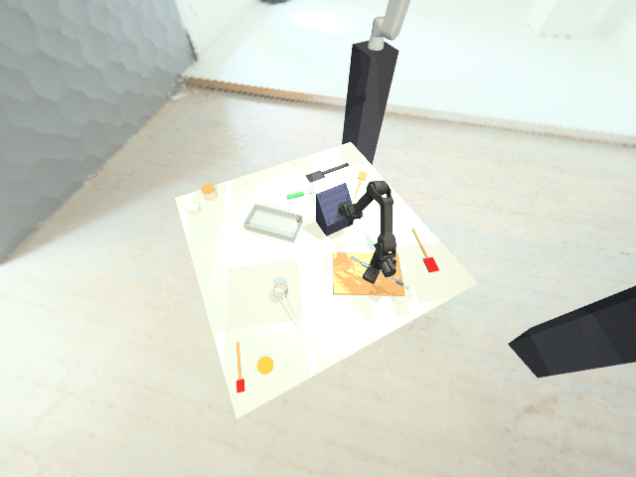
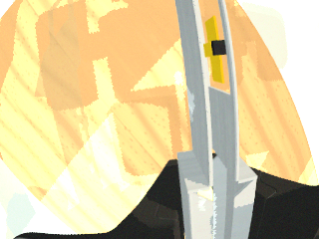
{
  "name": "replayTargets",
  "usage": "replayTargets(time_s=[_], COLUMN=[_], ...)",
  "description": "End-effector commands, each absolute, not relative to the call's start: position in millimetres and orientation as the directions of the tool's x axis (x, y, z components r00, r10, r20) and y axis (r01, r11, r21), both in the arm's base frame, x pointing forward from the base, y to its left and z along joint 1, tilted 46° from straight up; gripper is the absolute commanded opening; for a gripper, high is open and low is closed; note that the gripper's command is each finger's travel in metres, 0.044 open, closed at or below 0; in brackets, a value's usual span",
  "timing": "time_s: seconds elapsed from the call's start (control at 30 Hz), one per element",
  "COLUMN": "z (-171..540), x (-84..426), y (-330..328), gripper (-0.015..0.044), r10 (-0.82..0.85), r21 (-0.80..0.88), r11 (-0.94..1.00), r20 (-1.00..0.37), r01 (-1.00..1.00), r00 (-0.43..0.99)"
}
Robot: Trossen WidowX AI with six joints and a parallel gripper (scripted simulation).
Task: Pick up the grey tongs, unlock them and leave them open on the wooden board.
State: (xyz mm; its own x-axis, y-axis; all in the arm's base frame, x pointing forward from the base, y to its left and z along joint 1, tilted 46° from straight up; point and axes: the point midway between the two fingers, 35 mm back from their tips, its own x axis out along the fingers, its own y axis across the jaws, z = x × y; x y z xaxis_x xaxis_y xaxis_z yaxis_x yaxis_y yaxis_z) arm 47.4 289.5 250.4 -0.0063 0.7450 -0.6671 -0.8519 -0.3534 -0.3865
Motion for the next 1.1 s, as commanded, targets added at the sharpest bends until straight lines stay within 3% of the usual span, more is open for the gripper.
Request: replayTargets(time_s=[0.0, 0.43, 1.07], z=[241.4, 232.0, 235.4], x=[46.5, 44.6, 44.6], y=[294.6, 301.9, 300.8], gripper=[-0.015, -0.015, 0.0349], r10=[0.738, 0.738, 0.743], r21=[-0.378, -0.378, -0.383], r11=[-0.355, -0.354, -0.356], r20=[-0.675, -0.675, -0.67], r01=[-0.855, -0.855, -0.852], r00=[-0.007, -0.007, -0.009])
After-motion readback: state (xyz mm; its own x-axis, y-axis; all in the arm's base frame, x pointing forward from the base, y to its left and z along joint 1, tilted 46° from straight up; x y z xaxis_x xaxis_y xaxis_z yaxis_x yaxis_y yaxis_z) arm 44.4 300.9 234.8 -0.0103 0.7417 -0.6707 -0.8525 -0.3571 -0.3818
